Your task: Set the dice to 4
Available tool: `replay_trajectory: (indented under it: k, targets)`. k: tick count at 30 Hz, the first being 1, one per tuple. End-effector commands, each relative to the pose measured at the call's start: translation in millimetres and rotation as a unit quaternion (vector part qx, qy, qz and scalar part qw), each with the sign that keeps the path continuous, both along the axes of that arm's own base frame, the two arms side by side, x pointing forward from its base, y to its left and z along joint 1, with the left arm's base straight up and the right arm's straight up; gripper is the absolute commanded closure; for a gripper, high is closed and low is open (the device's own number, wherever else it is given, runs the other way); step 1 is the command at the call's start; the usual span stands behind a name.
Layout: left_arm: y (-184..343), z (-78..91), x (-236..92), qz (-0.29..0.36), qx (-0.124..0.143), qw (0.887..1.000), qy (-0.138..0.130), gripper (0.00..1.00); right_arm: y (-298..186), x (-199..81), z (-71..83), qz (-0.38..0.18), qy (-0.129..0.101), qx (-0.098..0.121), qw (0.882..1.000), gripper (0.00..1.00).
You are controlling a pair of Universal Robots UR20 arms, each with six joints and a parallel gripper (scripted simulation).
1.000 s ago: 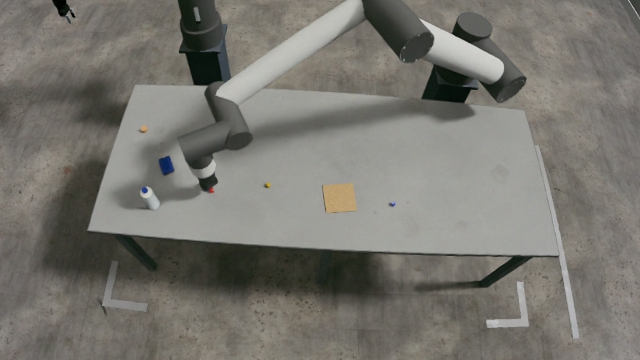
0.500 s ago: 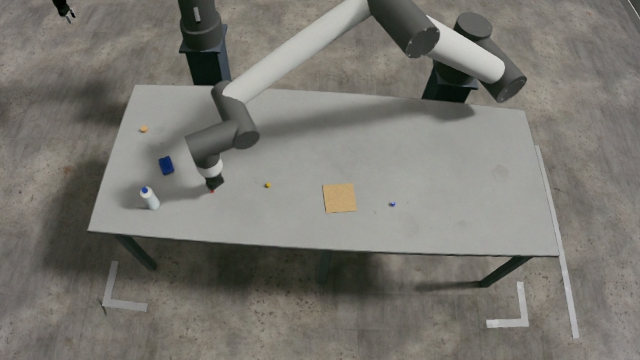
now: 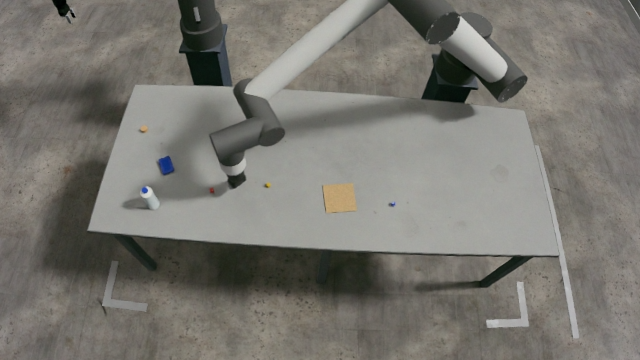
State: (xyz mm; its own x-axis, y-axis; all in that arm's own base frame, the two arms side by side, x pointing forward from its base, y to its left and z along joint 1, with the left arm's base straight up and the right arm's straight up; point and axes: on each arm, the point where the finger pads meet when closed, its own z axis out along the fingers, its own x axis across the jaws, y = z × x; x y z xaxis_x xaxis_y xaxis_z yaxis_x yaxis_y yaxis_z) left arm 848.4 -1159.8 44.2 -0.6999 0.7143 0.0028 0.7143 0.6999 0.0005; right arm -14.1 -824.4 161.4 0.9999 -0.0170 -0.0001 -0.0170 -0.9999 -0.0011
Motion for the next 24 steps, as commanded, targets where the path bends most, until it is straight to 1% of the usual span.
replay_trajectory:
  k: [1,6,11,24]
  targets:
    - [41.1,1.3,-7.1,0.0,-0.001,1.0,-0.001,0.0,-0.4,0.1,0.6,0.0,0.0,0.0,1.0,0.0]
    - [82.2,1.3,-13.9,0.0,-0.001,1.0,-0.001,0.0,-0.4,0.1,0.6,0.0,0.0,0.0,1.0,0.0]
    - [112.2,1.3,-18.9,0.0,-0.001,1.0,-0.001,0.0,-0.4,0.1,0.6,0.0,0.0,0.0,1.0,0.0]
    - [131.6,1.3,-22.1,0.0,-0.001,1.0,-0.001,0.0,-0.4,0.1,0.6,0.0,0.0,0.0,1.0,0.0]
